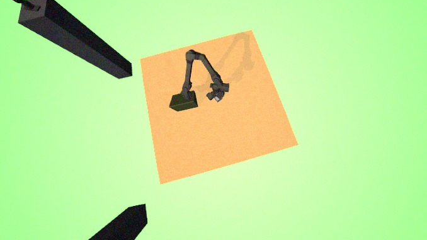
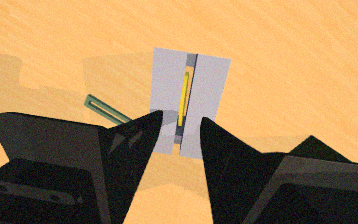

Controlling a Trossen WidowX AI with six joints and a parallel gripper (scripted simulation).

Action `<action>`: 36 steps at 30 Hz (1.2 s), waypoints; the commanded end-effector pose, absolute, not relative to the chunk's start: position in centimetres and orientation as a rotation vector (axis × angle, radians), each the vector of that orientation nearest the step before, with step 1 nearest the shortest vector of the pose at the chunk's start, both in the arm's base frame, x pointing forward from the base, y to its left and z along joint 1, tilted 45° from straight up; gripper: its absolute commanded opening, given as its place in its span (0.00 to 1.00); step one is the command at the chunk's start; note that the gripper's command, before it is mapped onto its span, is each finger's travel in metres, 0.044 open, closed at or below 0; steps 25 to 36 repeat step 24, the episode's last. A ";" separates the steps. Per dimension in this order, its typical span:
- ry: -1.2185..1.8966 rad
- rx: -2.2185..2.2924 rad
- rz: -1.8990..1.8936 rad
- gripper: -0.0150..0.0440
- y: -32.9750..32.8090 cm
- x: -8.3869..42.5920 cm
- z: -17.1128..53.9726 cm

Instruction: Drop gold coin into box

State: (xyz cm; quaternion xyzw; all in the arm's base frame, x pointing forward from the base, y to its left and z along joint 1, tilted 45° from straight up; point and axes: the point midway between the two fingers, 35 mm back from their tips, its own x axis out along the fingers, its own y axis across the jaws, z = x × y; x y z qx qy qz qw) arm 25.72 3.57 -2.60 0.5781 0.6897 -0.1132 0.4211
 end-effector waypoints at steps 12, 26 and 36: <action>1.733 1.455 -0.287 1.00 0.6 25.4 0.4; 1.736 1.460 -0.286 1.00 -0.2 25.2 1.2; 1.736 1.460 -0.286 1.00 -0.2 25.2 1.2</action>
